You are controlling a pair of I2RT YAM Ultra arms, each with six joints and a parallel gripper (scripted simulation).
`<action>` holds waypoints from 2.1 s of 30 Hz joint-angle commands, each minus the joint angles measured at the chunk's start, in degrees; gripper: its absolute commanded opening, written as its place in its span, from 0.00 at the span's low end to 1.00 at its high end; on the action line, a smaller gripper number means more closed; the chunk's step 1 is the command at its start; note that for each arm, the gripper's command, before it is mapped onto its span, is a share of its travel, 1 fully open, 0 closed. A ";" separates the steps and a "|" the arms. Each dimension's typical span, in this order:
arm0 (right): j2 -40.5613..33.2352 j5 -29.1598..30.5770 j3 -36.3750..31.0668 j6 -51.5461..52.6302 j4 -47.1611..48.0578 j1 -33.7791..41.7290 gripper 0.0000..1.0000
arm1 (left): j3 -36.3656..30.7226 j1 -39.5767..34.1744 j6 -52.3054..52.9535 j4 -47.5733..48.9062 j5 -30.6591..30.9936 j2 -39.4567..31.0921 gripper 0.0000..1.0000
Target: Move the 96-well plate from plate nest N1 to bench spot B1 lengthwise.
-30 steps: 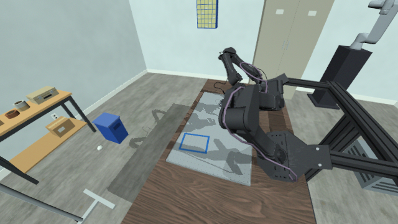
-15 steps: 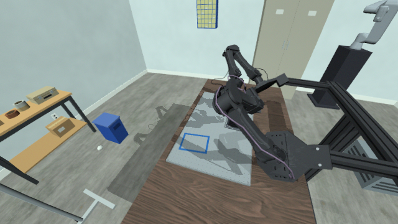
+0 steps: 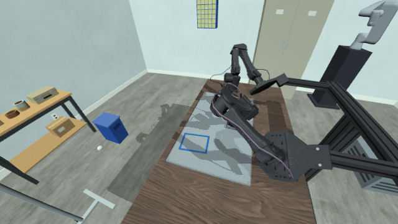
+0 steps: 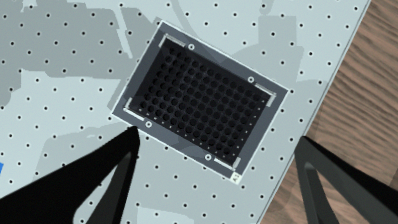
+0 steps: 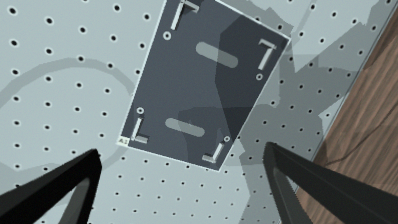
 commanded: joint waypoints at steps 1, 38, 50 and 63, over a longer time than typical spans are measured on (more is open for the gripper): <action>-7.51 -3.93 -2.64 -11.05 4.72 -2.31 1.00 | 1.70 0.36 2.01 2.86 1.90 1.12 1.00; -44.15 -73.73 17.02 -45.76 6.15 -55.78 1.00 | 3.69 3.77 4.16 5.00 2.70 4.80 1.00; -33.62 -90.58 30.33 -44.46 7.73 -82.75 1.00 | 3.70 3.79 4.17 5.01 2.70 4.81 1.00; -32.46 -89.01 31.23 -43.37 1.30 -80.85 1.00 | 4.93 2.64 -8.33 -1.56 -4.43 5.77 1.00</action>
